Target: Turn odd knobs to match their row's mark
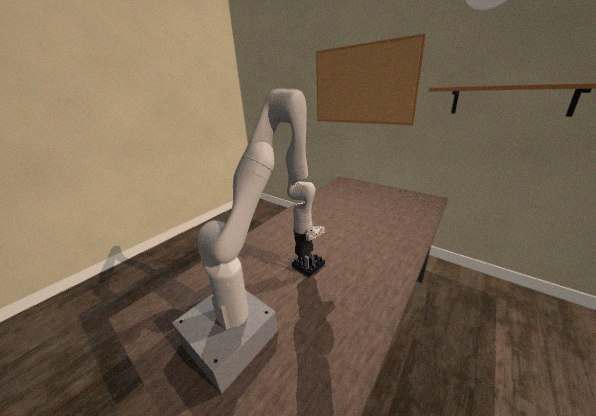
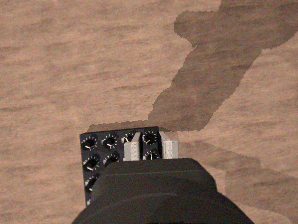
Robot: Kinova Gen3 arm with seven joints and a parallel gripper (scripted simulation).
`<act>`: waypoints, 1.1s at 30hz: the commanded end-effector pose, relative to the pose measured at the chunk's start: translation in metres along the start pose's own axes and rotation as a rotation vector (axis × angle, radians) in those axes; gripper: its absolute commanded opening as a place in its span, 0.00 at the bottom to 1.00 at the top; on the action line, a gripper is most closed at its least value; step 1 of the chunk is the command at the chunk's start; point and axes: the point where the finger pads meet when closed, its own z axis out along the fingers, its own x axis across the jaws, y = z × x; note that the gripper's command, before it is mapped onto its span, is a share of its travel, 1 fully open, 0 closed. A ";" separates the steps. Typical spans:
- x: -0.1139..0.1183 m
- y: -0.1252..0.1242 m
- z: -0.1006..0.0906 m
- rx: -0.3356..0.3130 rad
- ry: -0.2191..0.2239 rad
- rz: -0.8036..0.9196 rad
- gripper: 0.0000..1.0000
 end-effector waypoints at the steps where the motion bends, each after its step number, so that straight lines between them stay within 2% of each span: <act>1: -0.001 0.000 0.000 0.000 -0.002 0.000 0.46; 18: -0.001 0.000 0.000 0.000 -0.002 0.000 0.46; 33: -0.001 0.000 0.009 0.000 -0.001 0.000 0.46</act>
